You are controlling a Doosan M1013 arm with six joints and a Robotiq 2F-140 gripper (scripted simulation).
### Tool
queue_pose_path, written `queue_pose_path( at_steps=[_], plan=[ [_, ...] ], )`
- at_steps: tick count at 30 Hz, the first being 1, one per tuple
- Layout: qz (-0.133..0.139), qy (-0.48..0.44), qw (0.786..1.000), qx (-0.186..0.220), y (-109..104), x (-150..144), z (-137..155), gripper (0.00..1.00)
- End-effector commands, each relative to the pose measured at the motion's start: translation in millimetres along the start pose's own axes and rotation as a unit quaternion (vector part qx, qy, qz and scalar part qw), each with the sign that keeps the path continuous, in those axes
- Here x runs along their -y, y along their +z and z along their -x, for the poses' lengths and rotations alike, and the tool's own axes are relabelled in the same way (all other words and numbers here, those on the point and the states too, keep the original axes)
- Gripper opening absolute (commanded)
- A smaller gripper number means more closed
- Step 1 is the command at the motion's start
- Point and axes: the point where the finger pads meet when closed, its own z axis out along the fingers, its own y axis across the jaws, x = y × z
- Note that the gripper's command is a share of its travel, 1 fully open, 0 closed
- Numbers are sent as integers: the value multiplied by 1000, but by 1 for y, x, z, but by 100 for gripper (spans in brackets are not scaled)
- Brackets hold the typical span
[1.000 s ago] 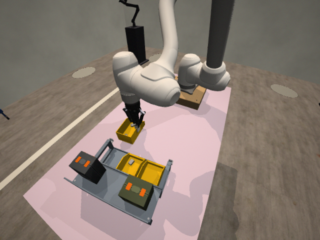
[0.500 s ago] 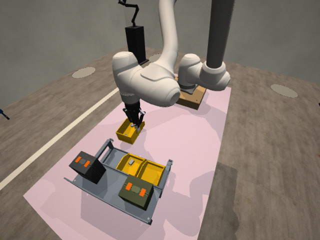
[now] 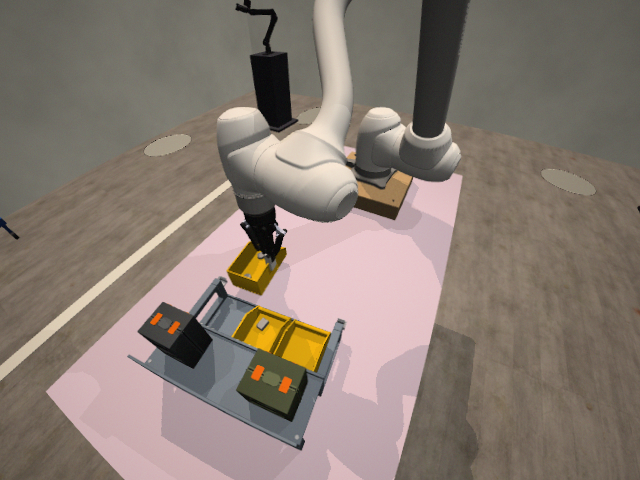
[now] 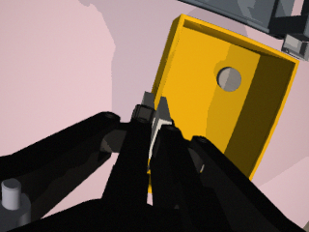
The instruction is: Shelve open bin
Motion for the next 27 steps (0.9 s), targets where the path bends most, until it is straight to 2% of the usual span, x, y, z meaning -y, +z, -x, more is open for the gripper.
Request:
queue_pose_path(
  at_steps=[1, 27],
  plan=[
    [0, 0, 1000, 0, 0, 0, -9, 0],
    [0, 0, 1000, 0, 0, 0, -15, 0]
  ],
)
